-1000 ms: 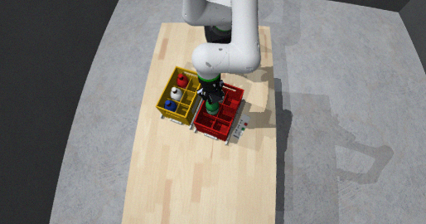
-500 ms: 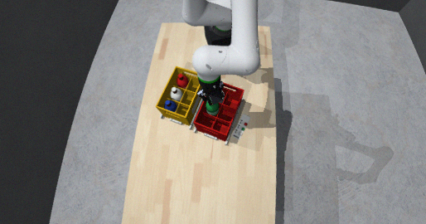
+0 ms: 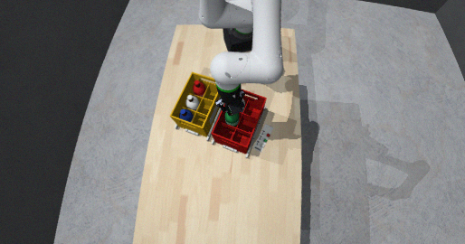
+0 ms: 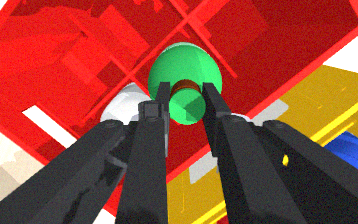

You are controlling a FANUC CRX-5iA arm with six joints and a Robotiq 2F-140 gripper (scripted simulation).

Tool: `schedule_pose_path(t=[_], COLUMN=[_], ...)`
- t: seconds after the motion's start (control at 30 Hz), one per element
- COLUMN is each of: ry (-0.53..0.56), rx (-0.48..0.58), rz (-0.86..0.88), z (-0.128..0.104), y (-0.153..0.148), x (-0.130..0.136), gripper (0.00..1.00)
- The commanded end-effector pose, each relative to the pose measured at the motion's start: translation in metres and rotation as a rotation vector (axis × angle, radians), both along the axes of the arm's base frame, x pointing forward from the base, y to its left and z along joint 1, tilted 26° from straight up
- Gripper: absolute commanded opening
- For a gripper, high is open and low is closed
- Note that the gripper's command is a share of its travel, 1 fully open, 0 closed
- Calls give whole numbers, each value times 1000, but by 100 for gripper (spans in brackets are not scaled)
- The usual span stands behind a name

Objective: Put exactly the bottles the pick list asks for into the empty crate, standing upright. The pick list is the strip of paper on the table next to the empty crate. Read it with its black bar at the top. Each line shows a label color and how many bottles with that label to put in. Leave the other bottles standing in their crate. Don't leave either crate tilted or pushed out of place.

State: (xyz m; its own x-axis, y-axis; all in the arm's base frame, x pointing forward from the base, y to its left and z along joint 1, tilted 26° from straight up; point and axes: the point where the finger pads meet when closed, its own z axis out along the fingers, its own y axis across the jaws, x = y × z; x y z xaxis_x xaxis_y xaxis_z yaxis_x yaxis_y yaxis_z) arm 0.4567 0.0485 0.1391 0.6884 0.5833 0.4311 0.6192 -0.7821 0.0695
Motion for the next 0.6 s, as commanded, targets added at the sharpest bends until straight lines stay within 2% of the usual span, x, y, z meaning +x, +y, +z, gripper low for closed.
schedule_pose_path(t=[0.0, 0.57], ry=[-2, -2], rx=[0, 0], rz=[0, 0], z=[-1, -8], y=[0, 2], x=[1, 4], gripper=[10, 10])
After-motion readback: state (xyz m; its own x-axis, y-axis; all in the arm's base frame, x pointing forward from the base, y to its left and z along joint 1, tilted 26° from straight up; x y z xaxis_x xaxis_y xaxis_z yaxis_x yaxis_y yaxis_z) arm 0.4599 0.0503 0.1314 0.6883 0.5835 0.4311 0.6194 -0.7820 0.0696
